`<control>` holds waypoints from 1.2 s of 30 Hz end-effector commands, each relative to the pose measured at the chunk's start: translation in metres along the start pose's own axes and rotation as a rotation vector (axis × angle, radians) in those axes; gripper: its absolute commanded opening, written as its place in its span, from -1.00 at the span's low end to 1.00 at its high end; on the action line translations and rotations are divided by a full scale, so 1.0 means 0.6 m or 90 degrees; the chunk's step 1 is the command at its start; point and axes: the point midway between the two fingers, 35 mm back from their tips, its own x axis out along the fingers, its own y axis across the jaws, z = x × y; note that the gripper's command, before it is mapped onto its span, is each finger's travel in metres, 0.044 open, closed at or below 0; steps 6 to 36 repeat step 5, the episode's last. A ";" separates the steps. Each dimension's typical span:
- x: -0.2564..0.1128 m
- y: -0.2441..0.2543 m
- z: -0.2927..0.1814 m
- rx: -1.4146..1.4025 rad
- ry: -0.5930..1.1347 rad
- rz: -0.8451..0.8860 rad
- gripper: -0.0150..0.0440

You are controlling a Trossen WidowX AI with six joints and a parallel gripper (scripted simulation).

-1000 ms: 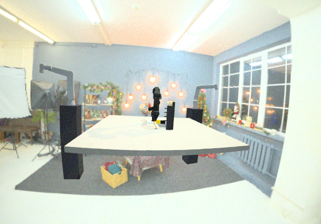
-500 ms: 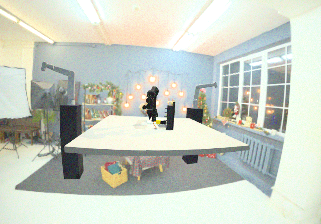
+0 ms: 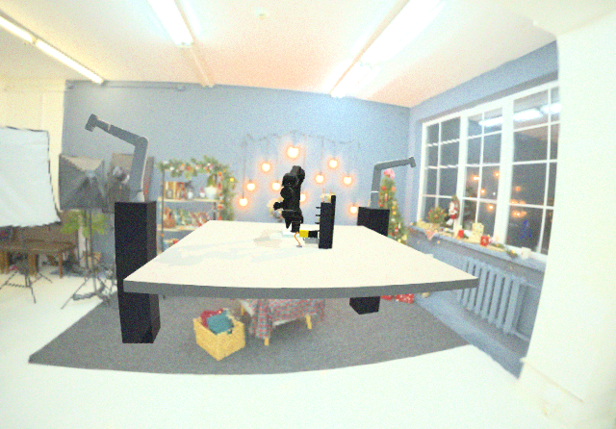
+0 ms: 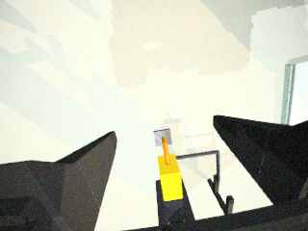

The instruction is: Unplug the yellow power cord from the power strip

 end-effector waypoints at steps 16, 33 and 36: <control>0.000 -0.001 -0.001 -0.004 0.002 -0.002 1.00; 0.000 -0.001 -0.001 -0.004 0.002 -0.002 1.00; 0.000 -0.001 -0.001 -0.004 0.002 -0.002 1.00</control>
